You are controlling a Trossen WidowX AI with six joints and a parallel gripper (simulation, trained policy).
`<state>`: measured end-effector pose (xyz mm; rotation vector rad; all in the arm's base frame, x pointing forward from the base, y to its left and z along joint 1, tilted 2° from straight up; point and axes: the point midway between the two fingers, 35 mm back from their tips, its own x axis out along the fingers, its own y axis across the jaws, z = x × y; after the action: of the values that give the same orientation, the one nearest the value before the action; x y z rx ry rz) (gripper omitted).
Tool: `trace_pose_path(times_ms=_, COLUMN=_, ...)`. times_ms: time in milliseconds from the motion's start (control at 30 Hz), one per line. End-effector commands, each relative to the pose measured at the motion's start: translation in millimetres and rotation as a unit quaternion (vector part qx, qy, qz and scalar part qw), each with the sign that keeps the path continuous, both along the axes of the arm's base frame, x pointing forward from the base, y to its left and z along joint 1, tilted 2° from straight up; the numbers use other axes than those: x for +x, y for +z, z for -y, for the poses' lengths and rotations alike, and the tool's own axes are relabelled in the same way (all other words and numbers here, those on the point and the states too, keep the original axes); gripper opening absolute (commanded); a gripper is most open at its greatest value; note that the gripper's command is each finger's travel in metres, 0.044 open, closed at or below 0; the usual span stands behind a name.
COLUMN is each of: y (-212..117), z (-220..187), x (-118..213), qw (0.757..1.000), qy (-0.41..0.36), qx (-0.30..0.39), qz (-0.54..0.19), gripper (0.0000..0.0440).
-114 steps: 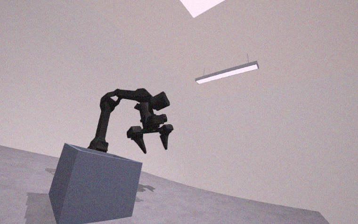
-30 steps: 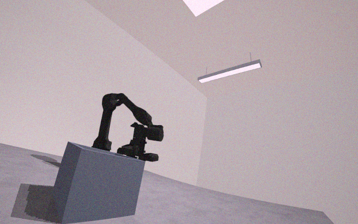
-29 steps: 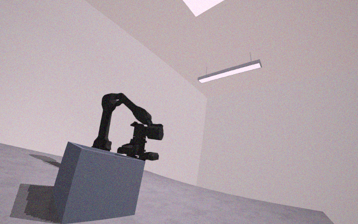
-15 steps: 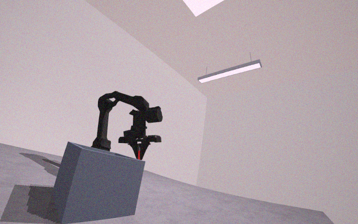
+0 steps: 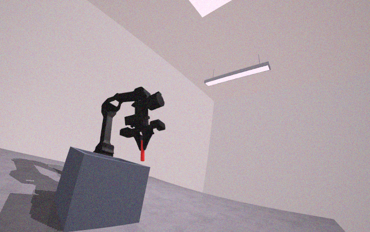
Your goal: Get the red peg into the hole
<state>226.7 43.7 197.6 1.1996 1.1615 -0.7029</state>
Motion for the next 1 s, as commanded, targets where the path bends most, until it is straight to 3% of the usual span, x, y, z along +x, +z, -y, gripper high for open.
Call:
trace_pose_path(times_ms=0, y=6, z=10, x=3, qw=1.0, qy=-0.008, qx=-0.012, qz=0.008, gripper=0.0)
trace_pose_path(times_ms=967, y=6, z=101, x=33, qw=0.995, qy=-0.078, qx=-0.056, qz=-0.024, gripper=0.0)
